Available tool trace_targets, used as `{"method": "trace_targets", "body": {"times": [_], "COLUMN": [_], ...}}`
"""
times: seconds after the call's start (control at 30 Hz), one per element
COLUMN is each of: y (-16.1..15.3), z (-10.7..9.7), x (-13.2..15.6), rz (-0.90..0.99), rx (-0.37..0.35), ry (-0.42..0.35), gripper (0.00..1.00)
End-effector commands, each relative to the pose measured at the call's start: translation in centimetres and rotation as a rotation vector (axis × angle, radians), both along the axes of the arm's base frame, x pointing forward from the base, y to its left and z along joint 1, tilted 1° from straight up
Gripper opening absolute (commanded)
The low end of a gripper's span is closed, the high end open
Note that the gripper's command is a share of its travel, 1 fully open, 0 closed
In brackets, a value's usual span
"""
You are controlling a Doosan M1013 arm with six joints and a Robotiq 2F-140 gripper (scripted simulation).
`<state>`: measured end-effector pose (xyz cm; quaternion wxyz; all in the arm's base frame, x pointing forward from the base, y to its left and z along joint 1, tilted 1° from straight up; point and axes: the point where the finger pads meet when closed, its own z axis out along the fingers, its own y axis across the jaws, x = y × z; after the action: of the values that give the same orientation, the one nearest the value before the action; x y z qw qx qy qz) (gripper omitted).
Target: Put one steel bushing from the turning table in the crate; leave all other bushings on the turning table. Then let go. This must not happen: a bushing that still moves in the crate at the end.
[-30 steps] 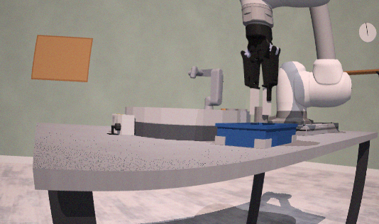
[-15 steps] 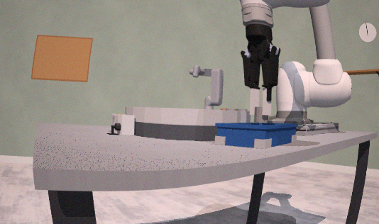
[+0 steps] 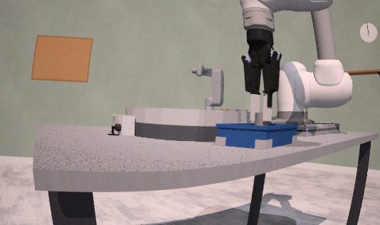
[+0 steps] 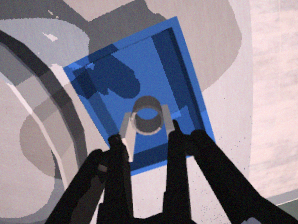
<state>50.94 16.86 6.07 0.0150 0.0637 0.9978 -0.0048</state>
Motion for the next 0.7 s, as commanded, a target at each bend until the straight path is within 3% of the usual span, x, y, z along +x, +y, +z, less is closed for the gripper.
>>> {"method": "trace_targets", "body": {"times": [0.0, 0.67], "y": [0.0, 0.0], "z": [-0.6, -2.8], "x": [0.0, 0.1], "rz": [0.0, 0.0], "rx": [0.0, 0.0], "ry": [0.0, 0.0], "gripper": [0.0, 0.0]}}
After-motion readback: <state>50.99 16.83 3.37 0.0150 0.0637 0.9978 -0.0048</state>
